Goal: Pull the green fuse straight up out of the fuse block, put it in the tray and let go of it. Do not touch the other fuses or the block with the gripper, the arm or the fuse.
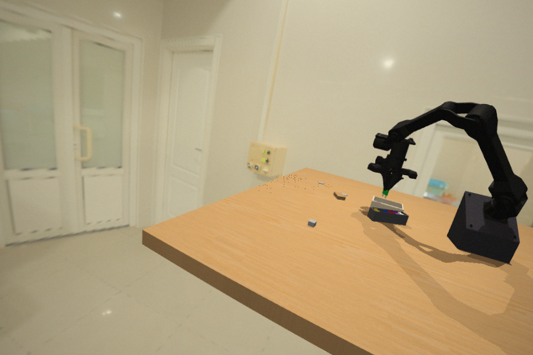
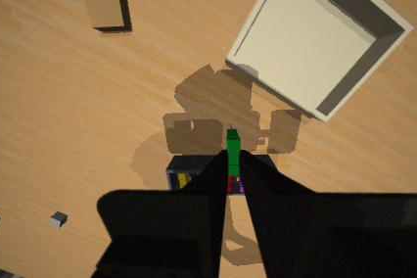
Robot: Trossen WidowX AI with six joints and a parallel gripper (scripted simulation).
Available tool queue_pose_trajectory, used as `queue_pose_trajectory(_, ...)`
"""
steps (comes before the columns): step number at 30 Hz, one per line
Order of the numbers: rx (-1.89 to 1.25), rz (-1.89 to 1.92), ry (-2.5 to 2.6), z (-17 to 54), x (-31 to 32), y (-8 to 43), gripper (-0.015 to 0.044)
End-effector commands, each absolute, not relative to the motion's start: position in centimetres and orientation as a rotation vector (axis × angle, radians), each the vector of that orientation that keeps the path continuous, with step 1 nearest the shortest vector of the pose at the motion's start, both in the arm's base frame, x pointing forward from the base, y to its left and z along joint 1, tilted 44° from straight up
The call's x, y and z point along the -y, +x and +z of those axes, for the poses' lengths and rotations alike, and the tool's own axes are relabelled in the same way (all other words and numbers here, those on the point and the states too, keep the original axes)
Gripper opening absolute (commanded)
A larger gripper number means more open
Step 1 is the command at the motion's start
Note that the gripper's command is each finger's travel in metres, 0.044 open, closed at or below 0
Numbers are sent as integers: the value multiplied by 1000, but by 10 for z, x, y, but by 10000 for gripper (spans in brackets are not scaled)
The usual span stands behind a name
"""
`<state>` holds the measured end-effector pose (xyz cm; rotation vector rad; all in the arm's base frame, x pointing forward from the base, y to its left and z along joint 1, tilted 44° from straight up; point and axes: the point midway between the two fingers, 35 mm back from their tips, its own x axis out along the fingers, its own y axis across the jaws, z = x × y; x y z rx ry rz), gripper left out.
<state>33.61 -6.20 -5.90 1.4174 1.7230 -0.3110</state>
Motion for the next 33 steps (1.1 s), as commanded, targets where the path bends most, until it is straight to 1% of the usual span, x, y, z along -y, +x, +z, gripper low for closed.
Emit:
queue_pose_trajectory(1,-1727,-317,1413,-78,81,331,0)
queue_pose_trajectory(14,-1733,-305,1416,-136,136,301,0)
queue_pose_trajectory(33,-1733,-304,1416,-154,121,301,0)
